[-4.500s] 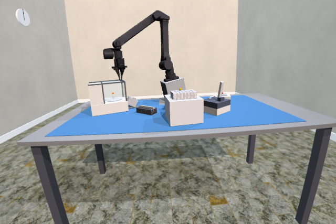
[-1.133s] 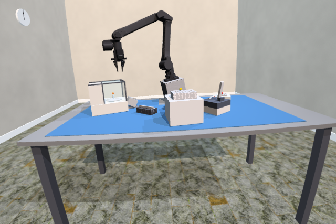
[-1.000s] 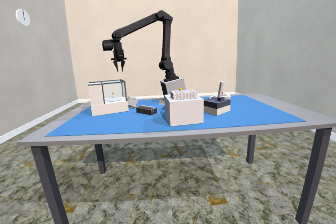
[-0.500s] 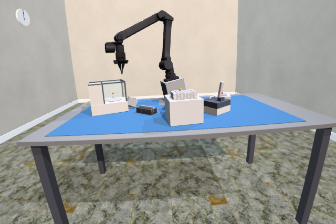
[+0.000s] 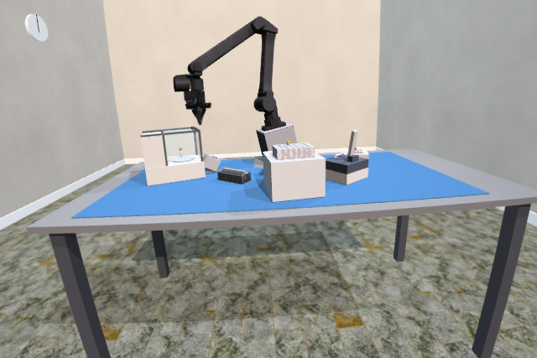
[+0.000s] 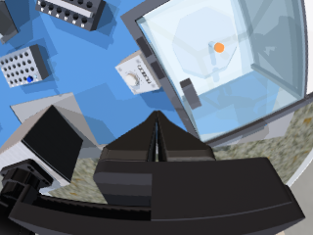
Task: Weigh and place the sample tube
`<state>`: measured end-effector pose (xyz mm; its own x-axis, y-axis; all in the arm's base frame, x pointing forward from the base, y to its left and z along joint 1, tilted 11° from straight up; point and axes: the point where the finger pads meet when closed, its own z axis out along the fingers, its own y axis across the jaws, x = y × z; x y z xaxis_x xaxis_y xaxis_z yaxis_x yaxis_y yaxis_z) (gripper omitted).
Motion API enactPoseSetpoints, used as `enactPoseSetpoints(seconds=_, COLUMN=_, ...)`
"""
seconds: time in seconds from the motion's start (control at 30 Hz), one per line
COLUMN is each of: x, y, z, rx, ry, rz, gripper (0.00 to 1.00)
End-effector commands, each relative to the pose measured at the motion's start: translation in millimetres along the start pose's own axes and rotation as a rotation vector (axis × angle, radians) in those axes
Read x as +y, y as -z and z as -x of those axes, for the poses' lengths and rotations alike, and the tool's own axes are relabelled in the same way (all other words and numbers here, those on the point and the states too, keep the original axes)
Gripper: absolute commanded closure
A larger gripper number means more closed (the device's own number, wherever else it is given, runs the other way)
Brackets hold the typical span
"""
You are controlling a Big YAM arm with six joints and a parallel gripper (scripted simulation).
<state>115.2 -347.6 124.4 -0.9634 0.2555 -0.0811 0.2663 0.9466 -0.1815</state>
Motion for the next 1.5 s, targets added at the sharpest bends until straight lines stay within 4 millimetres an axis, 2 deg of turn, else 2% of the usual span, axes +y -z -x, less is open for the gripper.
enactPoseSetpoints(seconds=0.0, x=8.1, y=-8.3, z=0.7, rx=-0.004, ry=-0.173, rz=-0.006, gripper=1.00)
enactPoseSetpoints(seconds=0.1, x=12.4, y=-14.4, z=-1.8, rx=-0.006, ry=-0.268, rz=-0.009, gripper=1.00)
enactPoseSetpoints(seconds=0.17, x=12.4, y=-14.4, z=-1.8, rx=-0.006, ry=-0.268, rz=-0.009, gripper=1.00)
enactPoseSetpoints(seconds=0.23, x=17.8, y=-23.1, z=-4.9, rx=-0.005, ry=-0.334, rz=-0.008, gripper=1.00)
enactPoseSetpoints(seconds=0.33, x=17.6, y=-23.0, z=-5.4, rx=-0.006, ry=-0.430, rz=-0.010, gripper=1.00)
enactPoseSetpoints(seconds=0.4, x=27.9, y=-40.5, z=-10.7, rx=0.004, ry=-0.495, rz=-0.001, gripper=1.00)
enactPoseSetpoints(seconds=0.53, x=28.1, y=-39.4, z=-10.8, rx=-0.004, ry=-0.620, rz=-0.008, gripper=1.00)
enactPoseSetpoints(seconds=0.6, x=38.7, y=-57.4, z=-16.9, rx=0.009, ry=-0.686, rz=0.001, gripper=1.00)
enactPoseSetpoints(seconds=0.73, x=39.7, y=-58.9, z=-17.5, rx=0.009, ry=-0.752, rz=0.001, gripper=1.00)
enactPoseSetpoints(seconds=0.77, x=36.1, y=-49.6, z=-15.4, rx=-0.019, ry=-0.787, rz=-0.017, gripper=1.00)
enactPoseSetpoints(seconds=0.83, x=48.6, y=-72.1, z=-22.6, rx=0.009, ry=-0.852, rz=0.000, gripper=1.00)
enactPoseSetpoints(seconds=0.87, x=49.6, y=-73.5, z=-23.2, rx=0.009, ry=-0.886, rz=-0.001, gripper=1.00)
enactPoseSetpoints(seconds=0.97, x=47.7, y=-69.2, z=-22.1, rx=-0.006, ry=-0.978, rz=-0.009, gripper=1.00)
enactPoseSetpoints(seconds=1.07, x=38.2, y=-61.0, z=-16.0, rx=-0.034, ry=-0.980, rz=-0.023, gripper=1.00)
enactPoseSetpoints(seconds=1.4, x=38.5, y=-63.4, z=-19.7, rx=-0.016, ry=-0.979, rz=-0.013, gripper=1.00)
enactPoseSetpoints(seconds=1.47, x=48.7, y=-65.2, z=-22.5, rx=-0.080, ry=-0.989, rz=-0.050, gripper=1.00)
